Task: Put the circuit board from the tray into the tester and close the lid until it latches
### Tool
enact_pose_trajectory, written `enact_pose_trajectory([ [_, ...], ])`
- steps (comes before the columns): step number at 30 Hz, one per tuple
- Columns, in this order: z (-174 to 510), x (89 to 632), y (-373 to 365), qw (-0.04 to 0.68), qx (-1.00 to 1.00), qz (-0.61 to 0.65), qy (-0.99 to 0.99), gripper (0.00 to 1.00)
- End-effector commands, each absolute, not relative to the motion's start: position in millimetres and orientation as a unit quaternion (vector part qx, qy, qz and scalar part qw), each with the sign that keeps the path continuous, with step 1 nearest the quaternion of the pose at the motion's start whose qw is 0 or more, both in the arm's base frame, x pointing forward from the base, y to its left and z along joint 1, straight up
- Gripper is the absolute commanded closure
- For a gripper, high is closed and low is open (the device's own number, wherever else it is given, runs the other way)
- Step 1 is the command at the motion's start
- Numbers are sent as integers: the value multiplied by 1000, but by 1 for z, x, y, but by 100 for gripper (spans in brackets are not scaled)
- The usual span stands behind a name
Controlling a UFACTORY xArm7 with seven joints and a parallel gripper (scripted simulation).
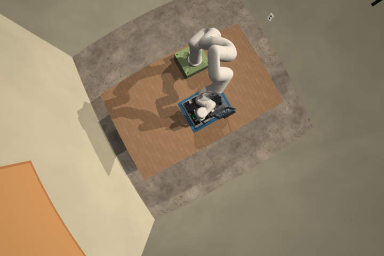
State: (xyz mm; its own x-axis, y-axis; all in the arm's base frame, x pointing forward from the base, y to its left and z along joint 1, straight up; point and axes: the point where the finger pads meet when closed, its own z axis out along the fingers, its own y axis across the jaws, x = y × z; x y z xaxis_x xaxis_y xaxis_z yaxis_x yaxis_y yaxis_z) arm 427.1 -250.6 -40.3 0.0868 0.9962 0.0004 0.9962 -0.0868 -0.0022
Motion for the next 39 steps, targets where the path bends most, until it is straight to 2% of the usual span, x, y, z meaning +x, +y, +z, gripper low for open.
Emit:
enact_pose_trajectory([
  [1, -39, 428, -252, -1, -737, 0, -676, 21],
  [39, -24, 428, -252, -1, -737, 0, -676, 21],
])
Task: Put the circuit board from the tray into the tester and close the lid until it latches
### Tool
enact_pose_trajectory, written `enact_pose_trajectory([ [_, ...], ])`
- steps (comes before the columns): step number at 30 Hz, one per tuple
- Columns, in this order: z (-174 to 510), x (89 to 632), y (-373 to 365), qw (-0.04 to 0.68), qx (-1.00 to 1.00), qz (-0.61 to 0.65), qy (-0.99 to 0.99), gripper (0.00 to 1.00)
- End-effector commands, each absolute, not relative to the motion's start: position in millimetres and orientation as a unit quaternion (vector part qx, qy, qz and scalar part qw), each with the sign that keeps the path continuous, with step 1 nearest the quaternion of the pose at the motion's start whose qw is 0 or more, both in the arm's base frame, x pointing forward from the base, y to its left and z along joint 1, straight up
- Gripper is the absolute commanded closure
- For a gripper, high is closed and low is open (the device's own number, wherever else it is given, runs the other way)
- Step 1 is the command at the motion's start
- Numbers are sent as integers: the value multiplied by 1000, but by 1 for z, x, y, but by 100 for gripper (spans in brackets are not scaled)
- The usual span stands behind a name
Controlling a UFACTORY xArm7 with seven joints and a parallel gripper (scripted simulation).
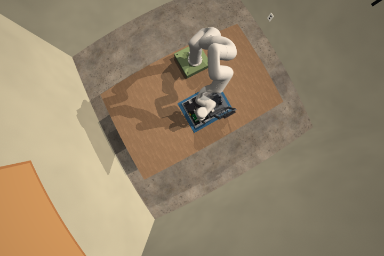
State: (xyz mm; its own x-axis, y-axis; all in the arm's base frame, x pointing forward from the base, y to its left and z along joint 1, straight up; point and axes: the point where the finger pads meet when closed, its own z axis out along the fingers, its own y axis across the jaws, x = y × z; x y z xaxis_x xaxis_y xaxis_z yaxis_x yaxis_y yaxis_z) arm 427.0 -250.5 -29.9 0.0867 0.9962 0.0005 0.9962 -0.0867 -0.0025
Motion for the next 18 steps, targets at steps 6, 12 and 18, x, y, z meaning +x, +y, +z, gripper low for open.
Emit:
enact_pose_trajectory([
  [6, -18, 428, -252, -1, -737, 0, -676, 21],
  [12, -15, 428, -252, -1, -737, 0, -676, 21],
  [18, -11, 428, -252, -1, -737, 0, -676, 21],
])
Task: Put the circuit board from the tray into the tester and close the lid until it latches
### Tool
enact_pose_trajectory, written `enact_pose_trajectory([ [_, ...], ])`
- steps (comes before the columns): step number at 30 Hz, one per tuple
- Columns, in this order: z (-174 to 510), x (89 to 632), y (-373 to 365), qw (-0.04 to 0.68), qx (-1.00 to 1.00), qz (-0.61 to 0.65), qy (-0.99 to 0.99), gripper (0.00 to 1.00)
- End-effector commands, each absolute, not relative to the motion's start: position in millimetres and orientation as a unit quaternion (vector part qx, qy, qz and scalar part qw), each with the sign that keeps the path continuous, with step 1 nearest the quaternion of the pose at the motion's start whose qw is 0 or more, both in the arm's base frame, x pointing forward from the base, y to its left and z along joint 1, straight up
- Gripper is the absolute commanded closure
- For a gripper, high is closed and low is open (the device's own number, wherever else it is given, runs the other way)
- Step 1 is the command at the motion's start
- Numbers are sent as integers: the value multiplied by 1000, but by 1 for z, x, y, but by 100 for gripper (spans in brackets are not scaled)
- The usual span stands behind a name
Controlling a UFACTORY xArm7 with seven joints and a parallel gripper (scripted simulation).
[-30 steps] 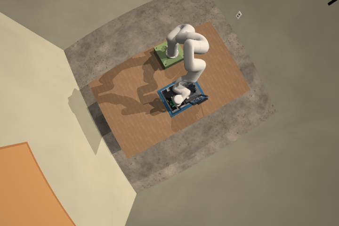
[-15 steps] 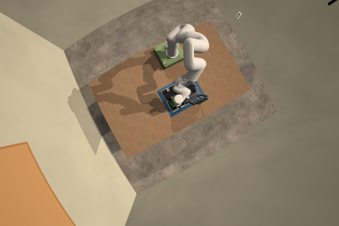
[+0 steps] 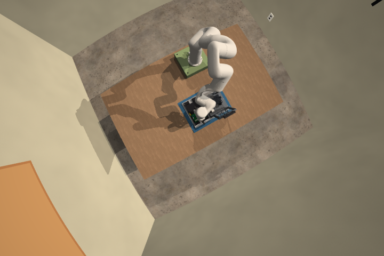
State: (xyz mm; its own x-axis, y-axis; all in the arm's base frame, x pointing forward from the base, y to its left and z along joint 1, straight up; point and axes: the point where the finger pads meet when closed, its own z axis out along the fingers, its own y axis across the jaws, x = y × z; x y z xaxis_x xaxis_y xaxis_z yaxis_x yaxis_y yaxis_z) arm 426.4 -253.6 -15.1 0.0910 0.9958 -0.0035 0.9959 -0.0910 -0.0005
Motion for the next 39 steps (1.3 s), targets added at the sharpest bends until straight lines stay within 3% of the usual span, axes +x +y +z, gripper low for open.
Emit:
enact_pose_trajectory([
  [1, -11, 428, -252, 1, 737, 0, 676, 21],
  [39, 21, 428, -251, 1, 737, 0, 676, 21],
])
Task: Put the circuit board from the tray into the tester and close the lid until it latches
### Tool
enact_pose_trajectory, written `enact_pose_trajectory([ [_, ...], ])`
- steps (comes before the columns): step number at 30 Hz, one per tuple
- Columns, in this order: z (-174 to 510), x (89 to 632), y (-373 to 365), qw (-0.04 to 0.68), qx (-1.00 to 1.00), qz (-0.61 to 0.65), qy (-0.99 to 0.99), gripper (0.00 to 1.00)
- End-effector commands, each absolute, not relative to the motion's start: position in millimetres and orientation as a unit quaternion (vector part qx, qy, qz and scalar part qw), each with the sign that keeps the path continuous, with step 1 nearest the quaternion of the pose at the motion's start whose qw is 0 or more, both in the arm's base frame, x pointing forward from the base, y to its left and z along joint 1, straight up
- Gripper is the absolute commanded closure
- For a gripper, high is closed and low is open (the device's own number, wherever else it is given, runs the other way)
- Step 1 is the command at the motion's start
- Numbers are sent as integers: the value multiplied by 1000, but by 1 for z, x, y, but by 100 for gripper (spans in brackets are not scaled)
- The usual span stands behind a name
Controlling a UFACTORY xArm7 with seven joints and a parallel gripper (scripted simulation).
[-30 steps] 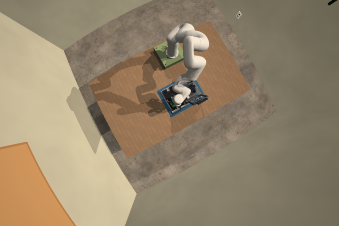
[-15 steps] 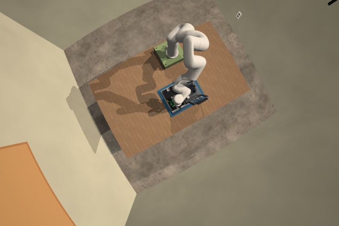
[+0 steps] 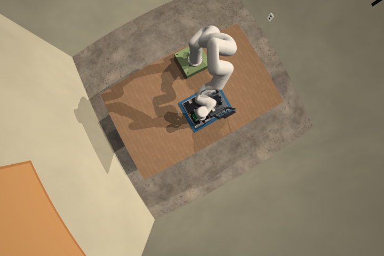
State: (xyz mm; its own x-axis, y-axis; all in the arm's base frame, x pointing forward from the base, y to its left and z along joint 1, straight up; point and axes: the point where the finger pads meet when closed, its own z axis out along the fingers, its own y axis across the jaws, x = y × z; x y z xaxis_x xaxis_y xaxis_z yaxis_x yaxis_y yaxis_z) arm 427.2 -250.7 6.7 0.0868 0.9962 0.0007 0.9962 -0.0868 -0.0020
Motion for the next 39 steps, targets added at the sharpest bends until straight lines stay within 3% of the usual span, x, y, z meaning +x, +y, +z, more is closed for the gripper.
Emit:
enact_pose_trajectory([
  [1, 24, 428, -251, -1, -737, 0, -676, 21],
  [39, 61, 428, -251, -1, -737, 0, -676, 21],
])
